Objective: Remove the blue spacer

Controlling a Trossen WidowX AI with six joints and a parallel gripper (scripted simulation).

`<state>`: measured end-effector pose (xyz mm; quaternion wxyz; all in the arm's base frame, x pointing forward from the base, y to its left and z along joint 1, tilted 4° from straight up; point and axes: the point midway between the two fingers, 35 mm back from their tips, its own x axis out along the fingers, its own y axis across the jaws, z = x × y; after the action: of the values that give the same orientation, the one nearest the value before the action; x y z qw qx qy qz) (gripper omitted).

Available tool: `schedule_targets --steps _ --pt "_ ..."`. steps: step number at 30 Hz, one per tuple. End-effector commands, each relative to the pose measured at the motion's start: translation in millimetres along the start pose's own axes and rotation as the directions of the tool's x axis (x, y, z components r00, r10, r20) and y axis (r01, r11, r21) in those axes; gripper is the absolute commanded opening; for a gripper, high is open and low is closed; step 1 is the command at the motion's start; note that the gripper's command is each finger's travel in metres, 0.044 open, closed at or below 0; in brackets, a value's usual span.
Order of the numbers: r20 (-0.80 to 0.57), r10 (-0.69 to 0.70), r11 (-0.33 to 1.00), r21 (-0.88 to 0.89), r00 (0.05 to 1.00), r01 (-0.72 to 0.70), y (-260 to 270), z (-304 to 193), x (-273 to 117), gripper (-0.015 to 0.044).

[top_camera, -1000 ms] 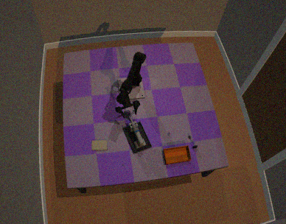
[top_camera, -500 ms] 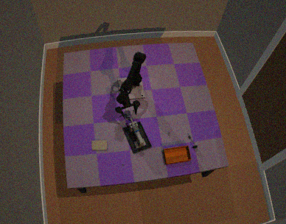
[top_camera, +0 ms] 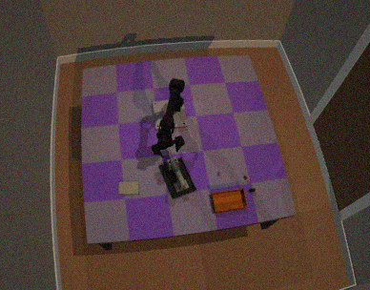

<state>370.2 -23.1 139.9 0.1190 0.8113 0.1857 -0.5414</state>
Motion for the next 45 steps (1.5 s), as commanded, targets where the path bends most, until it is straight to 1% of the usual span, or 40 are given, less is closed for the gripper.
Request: schedule_targets --steps 1,3,5,45 --pt "0.197 0.021 1.000 -0.014 0.980 -0.019 -2.5 -8.7 -6.2 0.0440" --pt "0.272 0.032 0.999 -0.022 0.962 -0.027 -4.1 -10.1 -9.3 0.0440" --pt "0.298 0.037 0.999 -0.025 0.954 -0.031 -4.7 -10.5 -10.5 0.0440" --pt "0.298 0.037 0.999 -0.025 0.954 -0.031 -4.4 -9.5 -6.6 0.0440"
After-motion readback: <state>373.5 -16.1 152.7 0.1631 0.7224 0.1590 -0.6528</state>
